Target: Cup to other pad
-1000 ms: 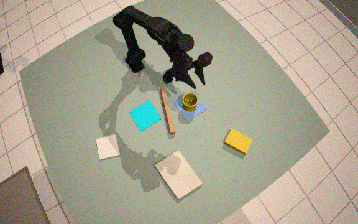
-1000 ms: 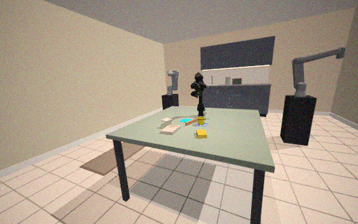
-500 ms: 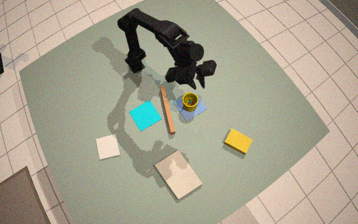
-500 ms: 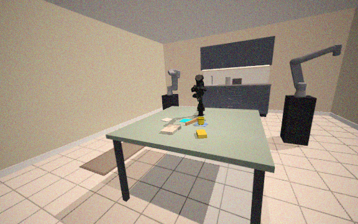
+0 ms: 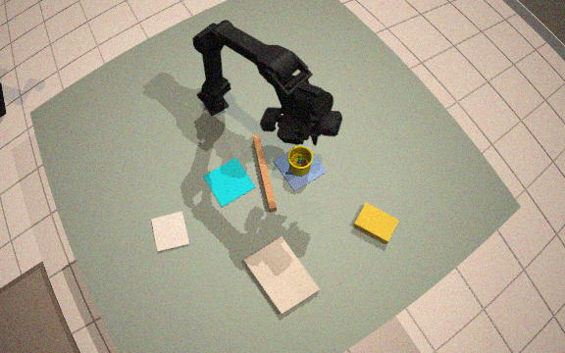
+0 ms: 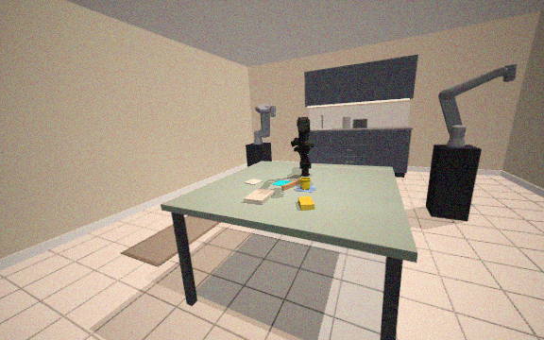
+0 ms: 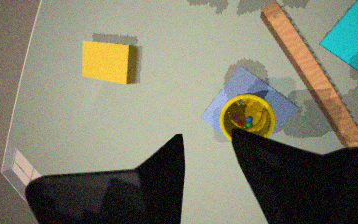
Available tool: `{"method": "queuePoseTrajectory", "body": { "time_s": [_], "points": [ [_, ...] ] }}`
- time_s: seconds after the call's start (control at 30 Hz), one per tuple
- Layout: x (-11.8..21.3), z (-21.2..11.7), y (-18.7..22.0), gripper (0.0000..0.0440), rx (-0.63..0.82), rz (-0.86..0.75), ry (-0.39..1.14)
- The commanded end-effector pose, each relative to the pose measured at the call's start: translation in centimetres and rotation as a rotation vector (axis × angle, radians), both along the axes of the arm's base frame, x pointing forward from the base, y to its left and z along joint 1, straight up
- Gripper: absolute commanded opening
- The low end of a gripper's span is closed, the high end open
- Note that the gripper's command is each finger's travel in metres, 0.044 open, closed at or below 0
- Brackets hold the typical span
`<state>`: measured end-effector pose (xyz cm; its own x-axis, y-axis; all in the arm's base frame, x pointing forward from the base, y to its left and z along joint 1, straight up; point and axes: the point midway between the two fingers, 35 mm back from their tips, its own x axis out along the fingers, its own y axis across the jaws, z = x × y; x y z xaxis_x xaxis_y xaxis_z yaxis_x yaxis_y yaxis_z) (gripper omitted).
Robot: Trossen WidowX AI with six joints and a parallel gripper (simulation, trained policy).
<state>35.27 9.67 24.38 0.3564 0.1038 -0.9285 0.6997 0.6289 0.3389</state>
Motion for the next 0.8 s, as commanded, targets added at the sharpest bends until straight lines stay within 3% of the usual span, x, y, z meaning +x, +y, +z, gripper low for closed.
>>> {"method": "queuePoseTrajectory", "body": {
  "time_s": [0.0, 0.77],
  "points": [
    [-0.3, -1.1, -0.1, 0.0154, -0.022, -0.012, 0.055],
    [-2.7, -8.2, -0.9, 0.0175, -0.154, -0.075, 0.366]
  ]
}}
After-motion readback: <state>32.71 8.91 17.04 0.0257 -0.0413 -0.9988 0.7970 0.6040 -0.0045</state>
